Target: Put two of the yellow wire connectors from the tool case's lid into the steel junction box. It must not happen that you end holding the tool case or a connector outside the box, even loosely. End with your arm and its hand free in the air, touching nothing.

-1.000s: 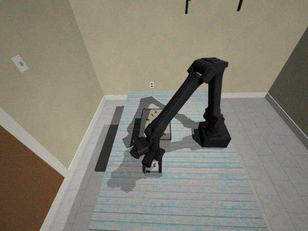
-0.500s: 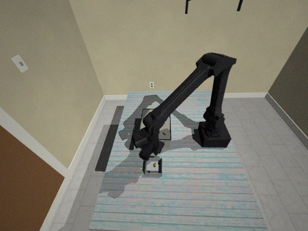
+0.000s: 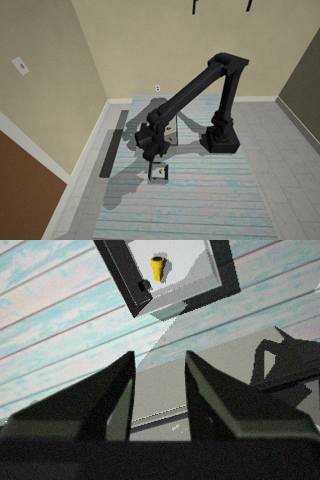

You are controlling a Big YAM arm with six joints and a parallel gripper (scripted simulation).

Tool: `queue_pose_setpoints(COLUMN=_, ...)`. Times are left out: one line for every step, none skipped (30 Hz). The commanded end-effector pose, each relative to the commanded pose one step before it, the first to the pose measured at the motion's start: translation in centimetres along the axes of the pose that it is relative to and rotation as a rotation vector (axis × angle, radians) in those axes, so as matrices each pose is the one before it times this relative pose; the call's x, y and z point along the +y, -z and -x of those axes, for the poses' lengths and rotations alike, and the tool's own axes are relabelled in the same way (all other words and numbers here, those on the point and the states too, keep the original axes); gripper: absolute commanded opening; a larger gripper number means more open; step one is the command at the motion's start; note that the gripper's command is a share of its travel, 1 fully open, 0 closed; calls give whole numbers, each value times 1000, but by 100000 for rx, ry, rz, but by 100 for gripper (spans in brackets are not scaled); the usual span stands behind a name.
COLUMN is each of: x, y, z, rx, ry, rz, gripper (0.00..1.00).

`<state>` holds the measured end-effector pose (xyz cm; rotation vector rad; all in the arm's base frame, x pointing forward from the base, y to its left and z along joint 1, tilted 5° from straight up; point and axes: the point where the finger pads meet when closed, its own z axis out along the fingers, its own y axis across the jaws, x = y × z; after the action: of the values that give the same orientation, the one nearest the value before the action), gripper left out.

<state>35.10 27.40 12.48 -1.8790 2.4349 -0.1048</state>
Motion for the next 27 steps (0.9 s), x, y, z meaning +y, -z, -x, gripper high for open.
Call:
queue_pose_setpoints(x=-99, y=323, z=713, rx=135, ry=26, rz=-29, gripper=28)
queue_pose_setpoints(x=0, y=0, z=0, rx=0, ry=0, rz=0, gripper=28)
queue_pose_setpoints(x=0, y=0, z=0, rx=0, ry=0, rz=0, gripper=28)
queue_pose_setpoints(x=91, y=-212, z=-133, rx=434, ry=36, rz=304, gripper=28)
queue_pose_setpoints(x=78, y=-180, z=-113, rx=368, ry=31, rz=259, gripper=28)
queue_pose_setpoints(x=61, y=-99, z=-95, rx=210, ry=17, rz=147, gripper=28)
queue_pose_setpoints(x=45, y=-21, z=-80, rx=57, ry=4, rz=39, gripper=28)
queue_pose_setpoints(x=34, y=27, z=-67, rx=-38, ry=-4, rz=-29, gripper=28)
queue_pose_setpoints(x=27, y=48, z=-57, rx=-81, ry=-8, rz=-59, gripper=28)
queue_pose_setpoints(x=22, y=44, z=-48, rx=-76, ry=-7, rz=-55, gripper=28)
queue_pose_setpoints(x=19, y=37, z=-41, rx=-64, ry=-6, rz=-47, gripper=28)
queue_pose_setpoints(x=-2, y=31, z=-49, rx=-56, ry=-28, rz=-41, gripper=28)
queue_pose_setpoints(x=-110, y=26, z=-128, rx=-55, ry=-161, rz=-41, gripper=28)
queue_pose_setpoints(x=-250, y=30, z=-235, rx=-88, ry=-233, rz=-56, gripper=28)
queue_pose_setpoints(x=-386, y=30, z=-345, rx=-128, ry=-418, rz=-64, gripper=28)
queue_pose_setpoints(x=-545, y=9, z=-481, rx=-142, ry=-633, rz=-51, gripper=28)
queue_pose_setpoints(x=-717, y=-11, z=-636, rx=-167, ry=-868, rz=-46, gripper=28)
queue_pose_setpoints(x=-896, y=-28, z=-806, rx=-184, ry=-1113, rz=-75, gripper=28)
queue_pose_setpoints(x=0, y=0, z=0, rx=0, ry=0, rz=0, gripper=28)
queue_pose_setpoints(x=0, y=0, z=0, rx=0, ry=0, rz=0, gripper=28)
queue_pose_setpoints(x=-1066, y=-43, z=-983, rx=-207, ry=-1356, rz=-119, gripper=28)
queue_pose_setpoints(x=-1145, y=-51, z=-1119, rx=-161, ry=-1501, rz=-111, gripper=28)
queue_pose_setpoints(x=-595, y=-16, z=-575, rx=-153, ry=-770, rz=-119, gripper=28)
queue_pose_setpoints(x=-680, y=-23, z=-690, rx=-118, ry=-905, rz=-107, gripper=28)
queue_pose_setpoints(x=-763, y=-14, z=-785, rx=-119, ry=-1029, rz=-129, gripper=28)
queue_pose_setpoints(x=-788, y=-33, z=-874, rx=-61, ry=-1105, rz=-93, gripper=28)
queue_pose_setpoints(x=-825, y=-6, z=-900, rx=-97, ry=-1153, rz=-149, gripper=28)
